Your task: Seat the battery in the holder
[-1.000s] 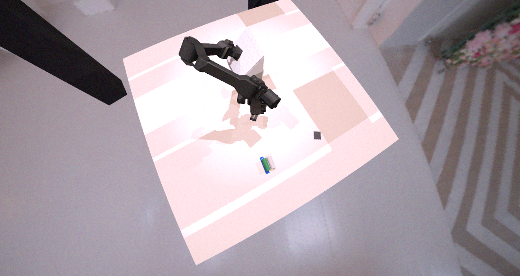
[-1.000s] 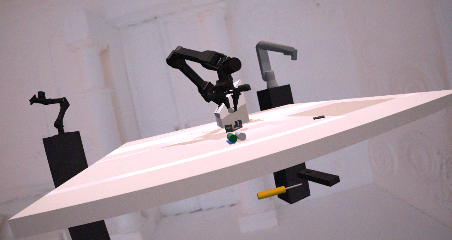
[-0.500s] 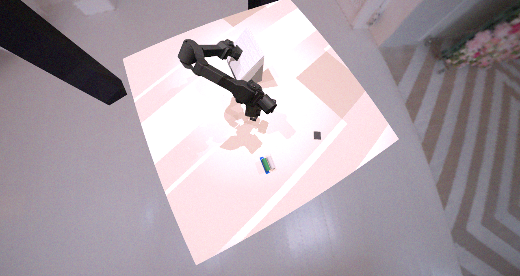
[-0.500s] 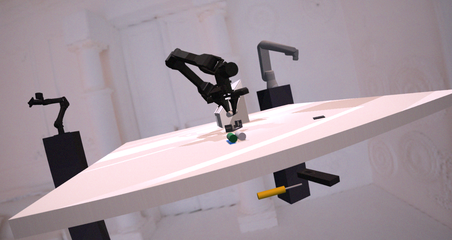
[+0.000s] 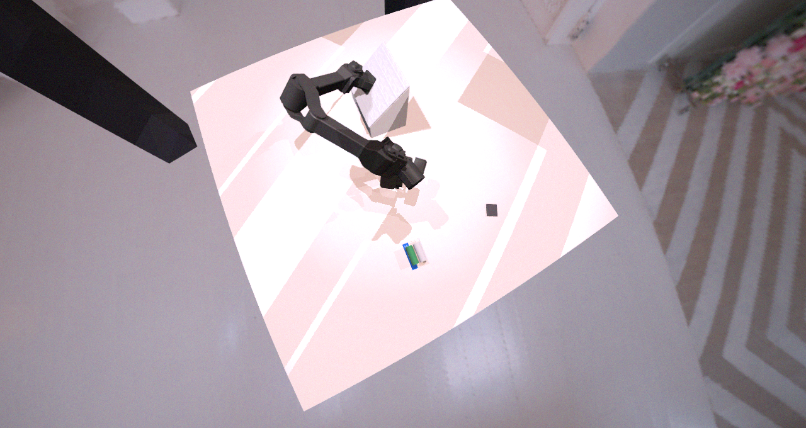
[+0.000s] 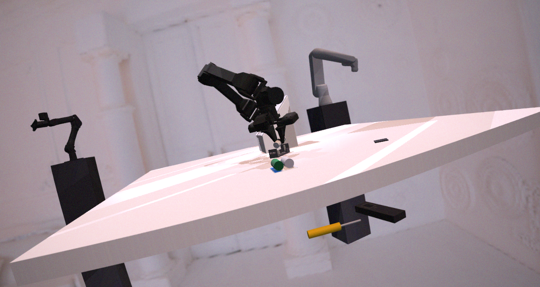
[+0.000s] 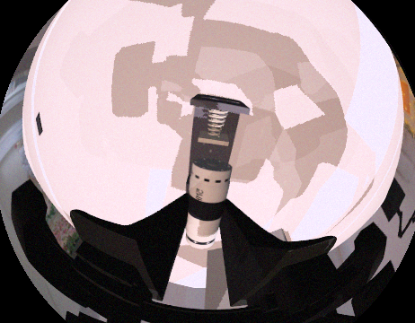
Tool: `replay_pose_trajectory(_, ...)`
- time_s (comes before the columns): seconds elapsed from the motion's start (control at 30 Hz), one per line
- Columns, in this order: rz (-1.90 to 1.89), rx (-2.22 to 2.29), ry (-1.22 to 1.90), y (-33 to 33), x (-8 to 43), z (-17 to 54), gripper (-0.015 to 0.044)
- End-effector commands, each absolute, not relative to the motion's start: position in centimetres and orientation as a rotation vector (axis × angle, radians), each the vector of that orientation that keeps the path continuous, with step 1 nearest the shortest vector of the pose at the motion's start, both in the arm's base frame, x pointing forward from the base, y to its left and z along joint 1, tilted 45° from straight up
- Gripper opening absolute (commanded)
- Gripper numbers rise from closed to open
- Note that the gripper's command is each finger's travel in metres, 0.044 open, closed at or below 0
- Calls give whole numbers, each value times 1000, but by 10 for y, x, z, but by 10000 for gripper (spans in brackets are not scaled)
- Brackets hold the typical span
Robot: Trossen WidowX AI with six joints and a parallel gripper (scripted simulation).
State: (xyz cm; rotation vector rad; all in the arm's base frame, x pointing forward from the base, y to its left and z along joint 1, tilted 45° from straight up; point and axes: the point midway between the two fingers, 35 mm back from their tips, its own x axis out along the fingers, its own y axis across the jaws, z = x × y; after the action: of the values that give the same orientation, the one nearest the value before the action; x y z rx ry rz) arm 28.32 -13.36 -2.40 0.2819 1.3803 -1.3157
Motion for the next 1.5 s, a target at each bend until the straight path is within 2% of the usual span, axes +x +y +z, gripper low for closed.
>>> replay_pose_trajectory(0.0, -1313, 302, 1408, -136, 285, -25, 80)
replay_pose_trajectory(0.87, -1320, 451, 1590, -152, 287, -31, 80)
replay_pose_trajectory(1.47, -1323, 447, 1590, -162, 294, -27, 80)
